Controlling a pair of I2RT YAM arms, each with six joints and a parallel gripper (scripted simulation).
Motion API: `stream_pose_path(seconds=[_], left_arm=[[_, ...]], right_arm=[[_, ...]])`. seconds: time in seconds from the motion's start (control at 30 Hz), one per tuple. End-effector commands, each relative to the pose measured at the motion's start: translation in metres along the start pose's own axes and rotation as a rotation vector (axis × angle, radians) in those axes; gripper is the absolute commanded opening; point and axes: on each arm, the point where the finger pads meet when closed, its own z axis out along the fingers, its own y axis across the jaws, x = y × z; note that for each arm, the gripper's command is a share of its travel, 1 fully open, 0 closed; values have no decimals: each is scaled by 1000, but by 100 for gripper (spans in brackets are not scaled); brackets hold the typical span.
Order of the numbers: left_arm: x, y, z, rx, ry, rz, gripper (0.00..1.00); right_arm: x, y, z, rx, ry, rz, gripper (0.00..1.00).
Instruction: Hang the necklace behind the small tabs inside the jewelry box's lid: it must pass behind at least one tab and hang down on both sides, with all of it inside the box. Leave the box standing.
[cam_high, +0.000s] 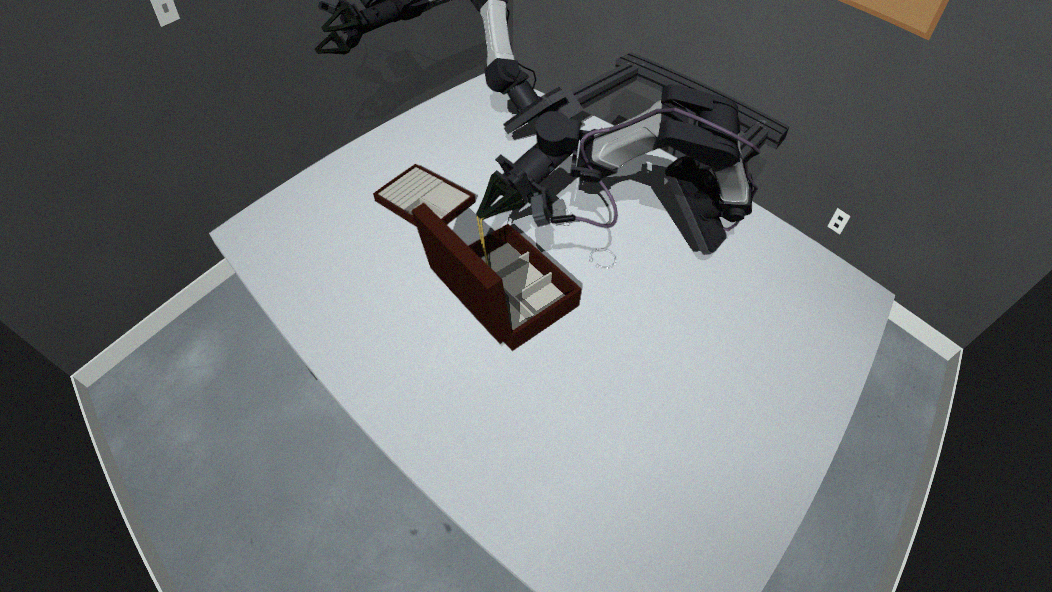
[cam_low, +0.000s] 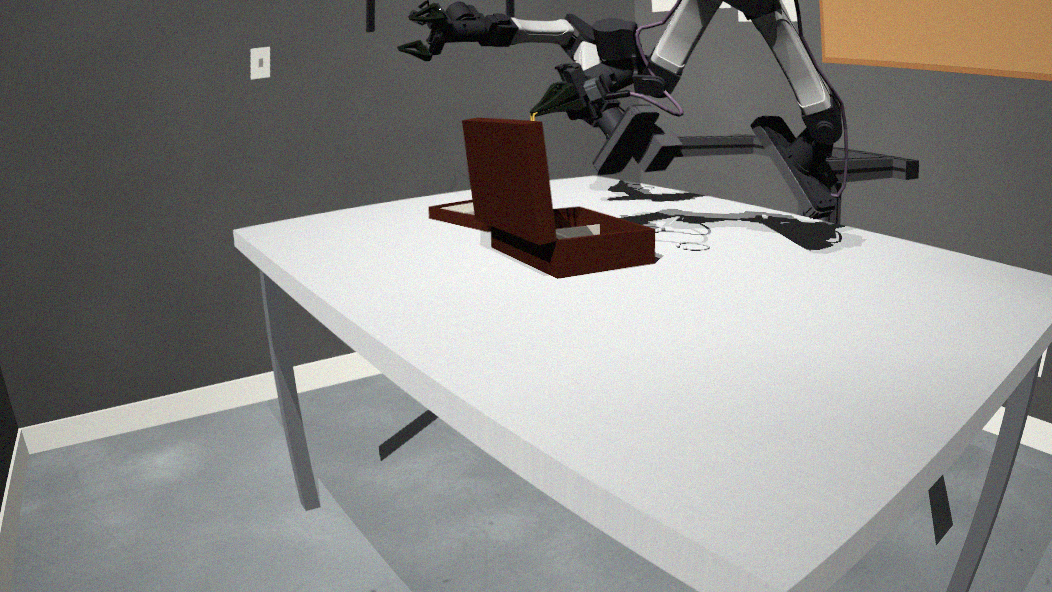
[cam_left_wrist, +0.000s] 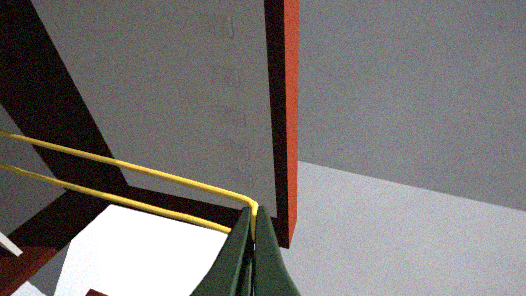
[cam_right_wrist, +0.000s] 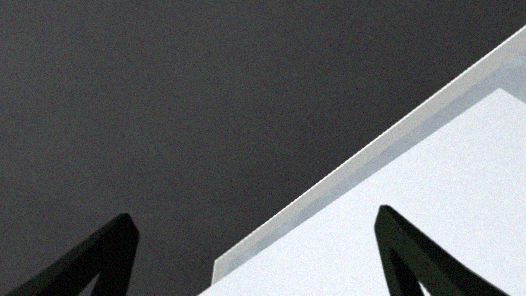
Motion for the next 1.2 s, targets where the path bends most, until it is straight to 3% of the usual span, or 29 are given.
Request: stream_pose_path(seconds=[0.0, 1.17], left_arm=[[-1, -10, 10, 25, -2, -30, 3], [-3, 1, 40, 24, -7, -29, 3]], right_arm=[[-12, 1, -2, -5, -30, -1, 100], [-12, 1, -2, -5, -30, -1, 100]])
